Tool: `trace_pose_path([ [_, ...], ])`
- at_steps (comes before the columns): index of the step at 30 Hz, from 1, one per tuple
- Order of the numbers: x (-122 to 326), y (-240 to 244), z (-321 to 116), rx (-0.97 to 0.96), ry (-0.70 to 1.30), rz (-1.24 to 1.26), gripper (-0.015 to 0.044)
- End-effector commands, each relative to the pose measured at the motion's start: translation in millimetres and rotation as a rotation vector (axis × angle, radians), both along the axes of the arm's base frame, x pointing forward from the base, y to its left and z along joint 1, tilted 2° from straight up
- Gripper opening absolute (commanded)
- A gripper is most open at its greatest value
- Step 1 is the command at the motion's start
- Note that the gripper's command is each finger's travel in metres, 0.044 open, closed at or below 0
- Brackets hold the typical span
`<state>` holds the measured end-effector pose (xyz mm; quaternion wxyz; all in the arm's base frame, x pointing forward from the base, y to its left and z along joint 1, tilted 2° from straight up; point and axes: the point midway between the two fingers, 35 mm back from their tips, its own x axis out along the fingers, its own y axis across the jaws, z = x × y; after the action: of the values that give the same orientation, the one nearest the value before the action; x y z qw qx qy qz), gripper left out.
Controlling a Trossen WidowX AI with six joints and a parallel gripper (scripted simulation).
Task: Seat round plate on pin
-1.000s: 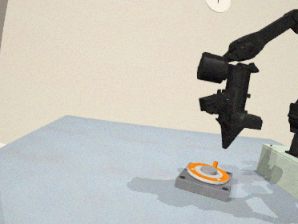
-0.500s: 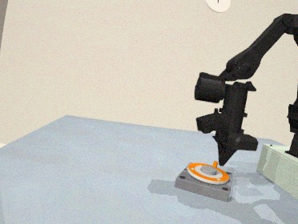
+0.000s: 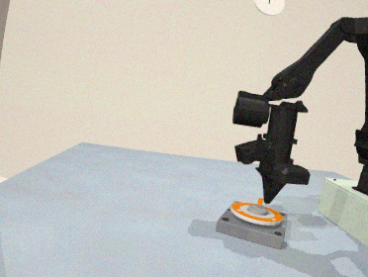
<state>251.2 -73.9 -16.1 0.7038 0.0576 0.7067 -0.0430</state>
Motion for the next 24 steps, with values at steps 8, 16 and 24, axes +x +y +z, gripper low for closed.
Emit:
trace_pose_path([
  [8, 13, -11, 1, -0.006, -0.007, 0.001, 0.0000],
  [16, 21, -15, 1, -0.006, -0.008, 0.001, 0.0000],
  [24, 29, -18, 3, -0.006, -0.008, 0.001, 0.0000],
])
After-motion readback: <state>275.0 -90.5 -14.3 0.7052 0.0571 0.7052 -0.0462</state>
